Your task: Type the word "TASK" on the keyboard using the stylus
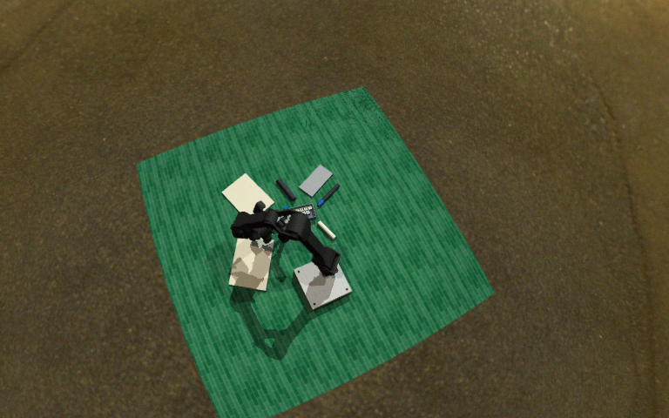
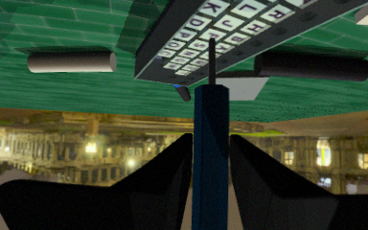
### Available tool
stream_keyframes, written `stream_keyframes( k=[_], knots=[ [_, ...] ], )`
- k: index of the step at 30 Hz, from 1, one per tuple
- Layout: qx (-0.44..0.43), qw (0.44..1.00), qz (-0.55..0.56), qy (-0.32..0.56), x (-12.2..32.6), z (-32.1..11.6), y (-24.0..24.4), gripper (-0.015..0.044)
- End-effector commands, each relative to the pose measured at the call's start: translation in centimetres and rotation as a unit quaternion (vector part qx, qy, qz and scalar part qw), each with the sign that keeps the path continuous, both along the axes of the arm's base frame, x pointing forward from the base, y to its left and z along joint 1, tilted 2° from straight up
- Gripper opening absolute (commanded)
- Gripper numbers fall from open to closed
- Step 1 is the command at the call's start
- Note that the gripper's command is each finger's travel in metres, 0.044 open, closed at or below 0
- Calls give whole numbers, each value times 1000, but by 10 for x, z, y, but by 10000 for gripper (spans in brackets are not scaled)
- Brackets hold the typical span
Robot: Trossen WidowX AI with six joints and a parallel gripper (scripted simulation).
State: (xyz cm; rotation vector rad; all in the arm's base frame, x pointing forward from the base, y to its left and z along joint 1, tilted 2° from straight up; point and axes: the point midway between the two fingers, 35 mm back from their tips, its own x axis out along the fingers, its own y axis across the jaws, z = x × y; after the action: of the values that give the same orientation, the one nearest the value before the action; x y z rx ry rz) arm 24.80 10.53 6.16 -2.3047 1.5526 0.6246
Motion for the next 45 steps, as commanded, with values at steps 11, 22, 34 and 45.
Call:
stream_keyframes(
  k=[11,22,34,45],
  knots=[
    [-2,1000,-2,2,-1,-7,0,81],
    [-2,1000,-2,2,-1,-11,0,81],
    [-2,1000,-2,2,-1,-16,0,81],
    [-2,1000,-2,2,-1,-18,0,81]
  ],
)
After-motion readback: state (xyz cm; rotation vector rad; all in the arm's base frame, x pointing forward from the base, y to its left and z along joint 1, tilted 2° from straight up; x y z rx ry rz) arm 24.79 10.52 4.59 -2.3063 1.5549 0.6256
